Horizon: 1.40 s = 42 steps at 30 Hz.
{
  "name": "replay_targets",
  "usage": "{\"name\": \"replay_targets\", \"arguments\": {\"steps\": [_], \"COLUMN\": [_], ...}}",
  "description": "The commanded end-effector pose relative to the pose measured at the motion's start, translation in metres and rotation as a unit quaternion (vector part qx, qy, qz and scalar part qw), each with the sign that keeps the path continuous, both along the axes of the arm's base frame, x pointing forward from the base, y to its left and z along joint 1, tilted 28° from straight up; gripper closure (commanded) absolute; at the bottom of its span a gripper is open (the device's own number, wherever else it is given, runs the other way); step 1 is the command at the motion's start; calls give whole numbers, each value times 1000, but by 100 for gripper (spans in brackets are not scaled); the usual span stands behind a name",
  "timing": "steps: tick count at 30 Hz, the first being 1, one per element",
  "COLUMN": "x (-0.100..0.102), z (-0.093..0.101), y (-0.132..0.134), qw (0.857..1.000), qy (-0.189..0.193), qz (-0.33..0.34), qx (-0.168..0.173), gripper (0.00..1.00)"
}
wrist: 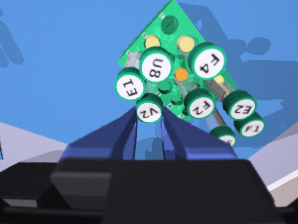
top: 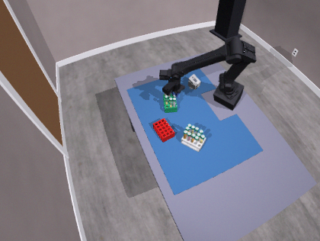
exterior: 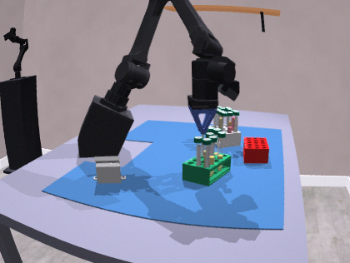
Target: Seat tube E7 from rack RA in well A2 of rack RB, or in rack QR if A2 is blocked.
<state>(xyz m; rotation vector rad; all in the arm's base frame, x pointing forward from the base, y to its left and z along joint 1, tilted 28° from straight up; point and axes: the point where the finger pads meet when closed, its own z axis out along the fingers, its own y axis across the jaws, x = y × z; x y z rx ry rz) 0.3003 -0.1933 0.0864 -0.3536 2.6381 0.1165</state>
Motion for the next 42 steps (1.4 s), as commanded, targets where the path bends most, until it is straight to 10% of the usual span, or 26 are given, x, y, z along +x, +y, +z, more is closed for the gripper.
{"name": "replay_targets", "arguments": {"steps": [1,27,28,42], "x": [3,6,6,6], "z": [4,9,9,9], "y": [0,-6,-6,-6], "qw": [1000,1000,1000,1000], "qy": [-11,-13,-13,-13], "qz": [0,-2,-2,-2], "qx": [-12,-13,-13,-13], "gripper": [100,100,76,70]}}
